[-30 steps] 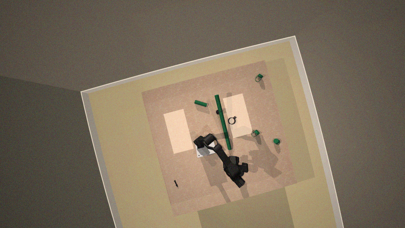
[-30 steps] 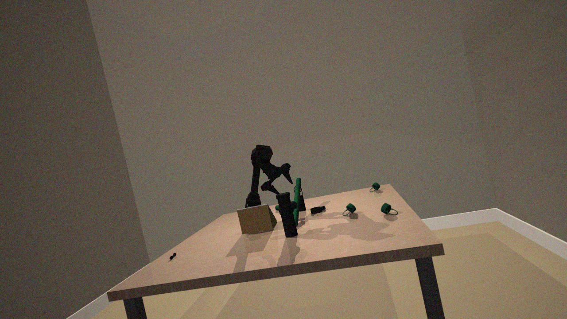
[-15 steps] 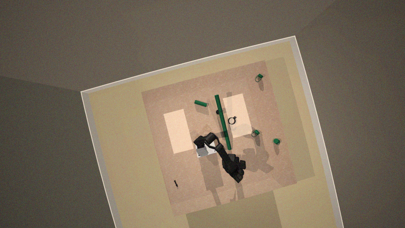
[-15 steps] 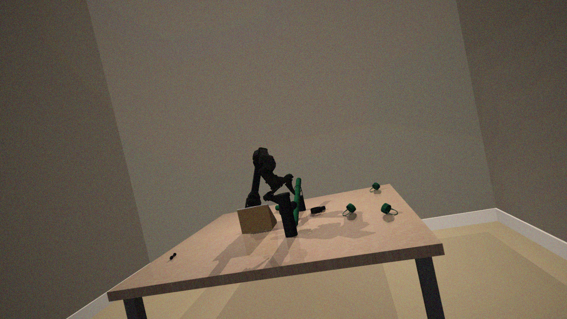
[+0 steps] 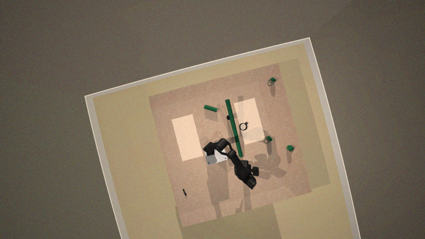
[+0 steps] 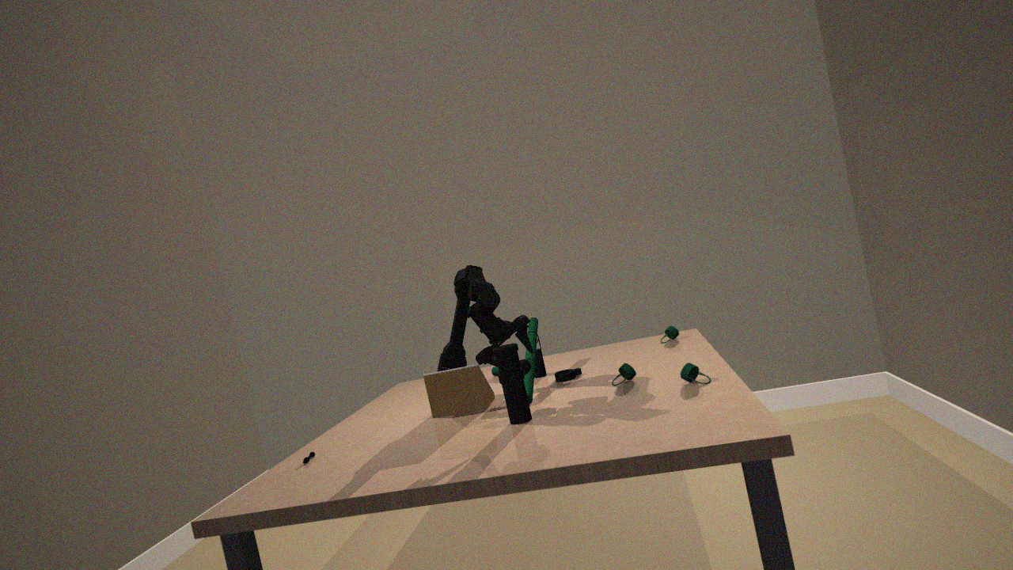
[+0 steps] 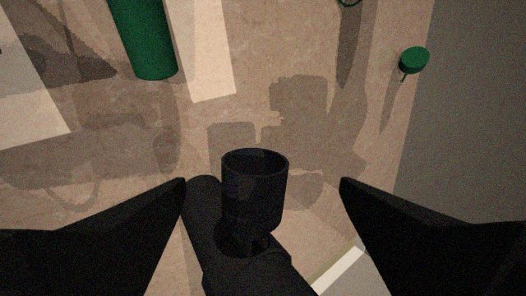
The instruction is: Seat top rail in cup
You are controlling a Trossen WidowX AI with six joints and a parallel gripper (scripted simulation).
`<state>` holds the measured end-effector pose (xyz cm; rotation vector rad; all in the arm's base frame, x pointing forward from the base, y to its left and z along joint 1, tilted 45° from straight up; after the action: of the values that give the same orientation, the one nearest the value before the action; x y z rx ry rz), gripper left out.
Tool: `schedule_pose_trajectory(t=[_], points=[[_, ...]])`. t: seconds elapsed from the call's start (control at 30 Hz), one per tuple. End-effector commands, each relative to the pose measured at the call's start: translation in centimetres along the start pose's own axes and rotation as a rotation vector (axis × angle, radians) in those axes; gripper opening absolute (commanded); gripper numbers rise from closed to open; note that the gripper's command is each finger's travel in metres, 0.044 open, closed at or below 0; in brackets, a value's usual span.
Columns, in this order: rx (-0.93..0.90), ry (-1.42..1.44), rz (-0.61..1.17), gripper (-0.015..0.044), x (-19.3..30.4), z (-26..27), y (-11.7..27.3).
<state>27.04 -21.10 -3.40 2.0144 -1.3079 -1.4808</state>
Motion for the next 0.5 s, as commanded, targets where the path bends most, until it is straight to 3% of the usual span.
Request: schedule_pose_trajectory(t=[0.0, 0.47], points=[[-0.006, -0.017, -0.015, 0.044, -0.1, 0.5, -1.2], [-0.005, -0.017, -0.017, 0.044, -0.3, 0.5, -3.5]])
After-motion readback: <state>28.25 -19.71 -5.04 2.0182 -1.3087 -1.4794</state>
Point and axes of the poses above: the point midway between the two fingers, 35 mm back from their tips, its own y axis back along the fingers, its own z axis across the jaws, x = y × z, the point moved 2 cm from there along y, back along the fingers, and after that the axes turned 13 degrees about y, right-handed, at the moved point
